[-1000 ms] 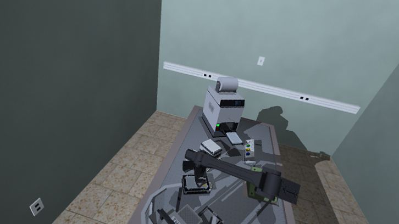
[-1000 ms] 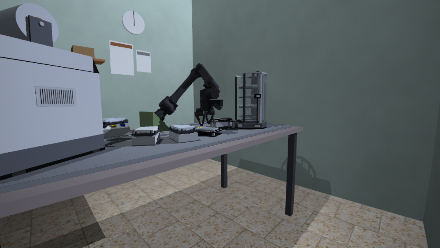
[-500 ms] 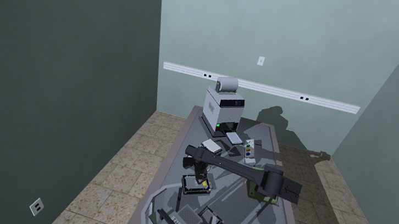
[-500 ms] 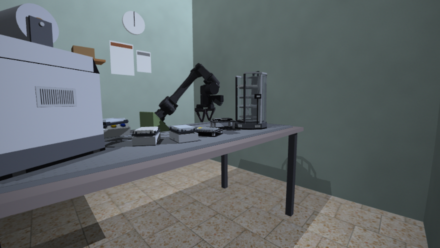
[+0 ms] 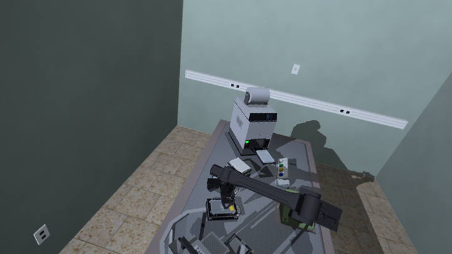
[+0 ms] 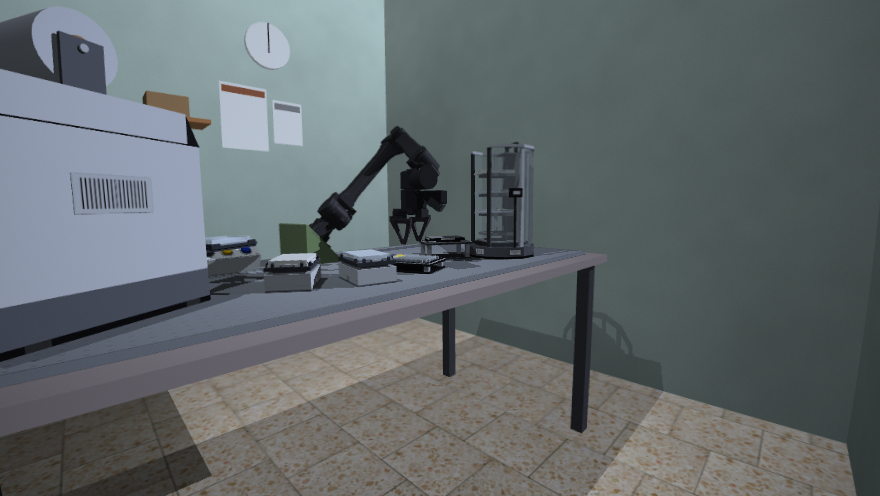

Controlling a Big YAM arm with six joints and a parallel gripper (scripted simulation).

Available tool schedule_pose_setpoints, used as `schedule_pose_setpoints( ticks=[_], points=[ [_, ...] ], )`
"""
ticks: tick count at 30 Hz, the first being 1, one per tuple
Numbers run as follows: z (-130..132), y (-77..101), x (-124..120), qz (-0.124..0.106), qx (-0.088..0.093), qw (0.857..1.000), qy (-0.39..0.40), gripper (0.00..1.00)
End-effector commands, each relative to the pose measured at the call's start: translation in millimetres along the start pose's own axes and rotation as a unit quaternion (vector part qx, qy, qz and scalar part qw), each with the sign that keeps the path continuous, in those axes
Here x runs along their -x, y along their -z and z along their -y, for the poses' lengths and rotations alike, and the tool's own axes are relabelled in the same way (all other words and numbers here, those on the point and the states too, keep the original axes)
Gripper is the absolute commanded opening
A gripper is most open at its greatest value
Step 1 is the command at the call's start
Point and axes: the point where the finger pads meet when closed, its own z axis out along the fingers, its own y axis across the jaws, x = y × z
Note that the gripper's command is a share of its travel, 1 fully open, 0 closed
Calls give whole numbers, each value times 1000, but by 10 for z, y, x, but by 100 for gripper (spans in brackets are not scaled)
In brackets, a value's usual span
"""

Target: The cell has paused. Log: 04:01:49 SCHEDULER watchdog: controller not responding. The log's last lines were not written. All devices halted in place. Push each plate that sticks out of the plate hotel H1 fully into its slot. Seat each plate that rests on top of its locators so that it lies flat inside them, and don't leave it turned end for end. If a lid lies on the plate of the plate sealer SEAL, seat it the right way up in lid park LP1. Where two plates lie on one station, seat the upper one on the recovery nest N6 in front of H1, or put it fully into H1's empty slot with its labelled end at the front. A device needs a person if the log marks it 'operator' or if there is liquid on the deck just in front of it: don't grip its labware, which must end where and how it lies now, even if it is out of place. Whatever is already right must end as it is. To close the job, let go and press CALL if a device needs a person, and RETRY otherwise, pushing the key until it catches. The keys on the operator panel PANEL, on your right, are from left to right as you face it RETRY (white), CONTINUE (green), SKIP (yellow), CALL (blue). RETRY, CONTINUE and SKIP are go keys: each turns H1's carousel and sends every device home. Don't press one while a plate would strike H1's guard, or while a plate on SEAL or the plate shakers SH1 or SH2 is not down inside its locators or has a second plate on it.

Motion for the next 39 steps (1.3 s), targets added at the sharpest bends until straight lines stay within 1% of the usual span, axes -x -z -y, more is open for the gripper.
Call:
schedule_pose_setpoints(
  ticks=[1,26,27,30,34,37,39],
  points=[
    [9,84,108,10,-6,1000,13,100],
    [9,84,108,10,-6,1000,13,100],
    [120,179,162,14,-8,1000,10,100],
    [111,271,165,15,-9,1000,12,100],
    [38,464,195,23,-15,999,21,100],
    [41,541,190,23,-15,999,21,100],
    [56,551,182,21,-14,1000,19,100]
  ],
)
